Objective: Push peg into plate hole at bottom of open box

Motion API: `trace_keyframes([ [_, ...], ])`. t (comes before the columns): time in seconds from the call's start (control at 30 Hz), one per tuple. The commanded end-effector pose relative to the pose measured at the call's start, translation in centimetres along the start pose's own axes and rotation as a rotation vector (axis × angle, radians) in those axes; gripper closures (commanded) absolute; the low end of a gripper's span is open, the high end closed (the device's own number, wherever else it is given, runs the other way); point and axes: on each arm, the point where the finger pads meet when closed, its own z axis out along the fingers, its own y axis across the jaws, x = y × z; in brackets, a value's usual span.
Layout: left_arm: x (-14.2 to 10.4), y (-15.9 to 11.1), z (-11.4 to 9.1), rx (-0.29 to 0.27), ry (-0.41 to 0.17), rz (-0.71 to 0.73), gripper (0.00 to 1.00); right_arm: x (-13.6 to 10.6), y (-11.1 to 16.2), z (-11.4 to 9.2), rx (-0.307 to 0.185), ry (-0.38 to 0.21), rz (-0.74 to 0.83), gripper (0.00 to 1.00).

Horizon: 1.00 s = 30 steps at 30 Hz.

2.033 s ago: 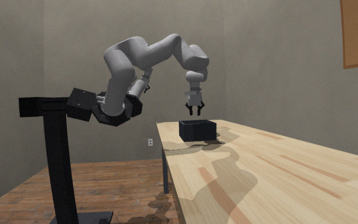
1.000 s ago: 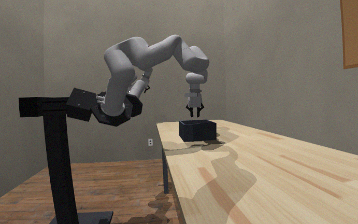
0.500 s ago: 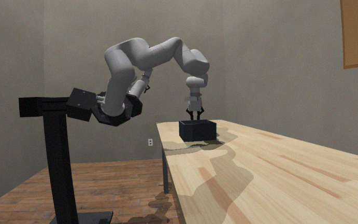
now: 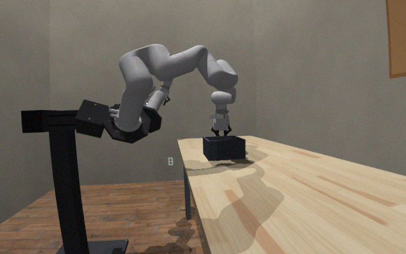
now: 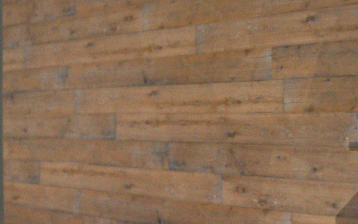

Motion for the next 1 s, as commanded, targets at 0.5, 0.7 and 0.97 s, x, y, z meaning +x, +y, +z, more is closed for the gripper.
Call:
trace_keyframes([
  [0.5, 0.07, -0.04, -0.14, -0.001, 0.003, -0.002, 0.00, -0.23, 0.00, 0.75, 0.000, -0.006, 0.000, 0.56],
  [0.7, 0.07, -0.04, -0.14, -0.001, 0.003, -0.002, 0.00, -0.23, 0.00, 0.75, 0.000, -0.006, 0.000, 0.56],
  [0.97, 0.07, -0.04, -0.14, -0.001, 0.003, -0.002, 0.00, -0.24, -0.01, 0.76, 0.000, 0.000, 0.001, 0.56],
])
